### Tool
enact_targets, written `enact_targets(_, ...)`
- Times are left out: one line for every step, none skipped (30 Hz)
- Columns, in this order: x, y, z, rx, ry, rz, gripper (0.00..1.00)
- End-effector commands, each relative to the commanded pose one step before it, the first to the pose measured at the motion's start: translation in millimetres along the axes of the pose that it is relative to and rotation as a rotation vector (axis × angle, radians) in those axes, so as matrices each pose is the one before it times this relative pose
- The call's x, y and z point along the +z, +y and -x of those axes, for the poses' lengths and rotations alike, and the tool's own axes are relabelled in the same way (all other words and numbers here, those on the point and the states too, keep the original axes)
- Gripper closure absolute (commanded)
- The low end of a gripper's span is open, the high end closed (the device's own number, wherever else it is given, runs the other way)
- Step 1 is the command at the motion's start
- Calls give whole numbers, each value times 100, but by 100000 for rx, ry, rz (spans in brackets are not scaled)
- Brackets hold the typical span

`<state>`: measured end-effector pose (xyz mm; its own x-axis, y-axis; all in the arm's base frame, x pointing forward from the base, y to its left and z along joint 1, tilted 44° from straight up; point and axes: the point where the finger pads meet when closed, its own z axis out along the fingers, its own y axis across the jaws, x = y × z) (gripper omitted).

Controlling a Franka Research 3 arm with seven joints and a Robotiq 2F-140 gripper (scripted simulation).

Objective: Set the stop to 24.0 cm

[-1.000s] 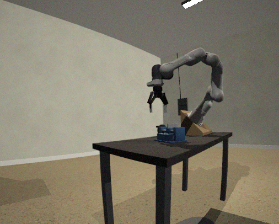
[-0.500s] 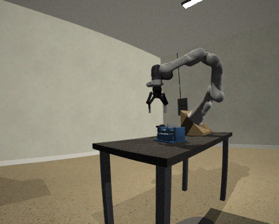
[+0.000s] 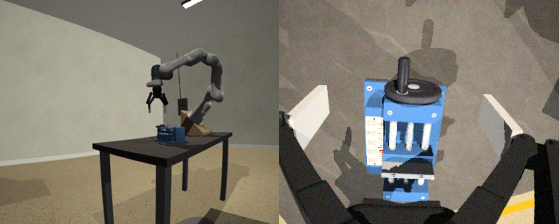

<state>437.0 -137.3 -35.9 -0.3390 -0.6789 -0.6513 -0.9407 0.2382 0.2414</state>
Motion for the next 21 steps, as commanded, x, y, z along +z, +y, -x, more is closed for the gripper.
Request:
enact_targets(45, -114, 7, 1101, -119, -246, 0)
enact_targets(0, 0, 0, 0, 0, 0, 0)
enact_targets(0, 0, 0, 0, 0, 0, 0)
enact_targets(0, 0, 0, 0, 0, 0, 0)
enact_targets(0, -25, 30, -5, -12, 2, 67)
enact_targets(0, -153, 186, -29, -72, 11, 67)
enact_targets(0, -377, 458, -26, -64, 11, 67)
enact_targets(0, -620, 753, 0, 0, 0, 67)
enact_targets(0, -798, 970, 0, 0, 0, 67)
enact_targets(0, -902, 1097, 0, 0, 0, 67)
enact_targets(0, -926, 1126, 0, 0, 0, 67)
enact_targets(0, 0, 0, 0, 0, 0, 67)
enact_targets(0, 0, 0, 0, 0, 0, 67)
enact_targets(0, -876, 1066, 0, 0, 0, 67)
enact_targets(0, -768, 933, 0, 0, 0, 67)
enact_targets(0, -618, 751, 0, 0, 0, 67)
enact_targets(0, -444, 539, 0, 0, 0, 67)
enact_targets(0, -267, 325, 0, 0, 0, 67)
enact_targets(0, -115, 140, 0, 0, 0, 67)
enact_targets(0, -19, 23, 0, 0, 0, 67)
enact_targets(37, 0, 0, 0, 0, 0, 67)
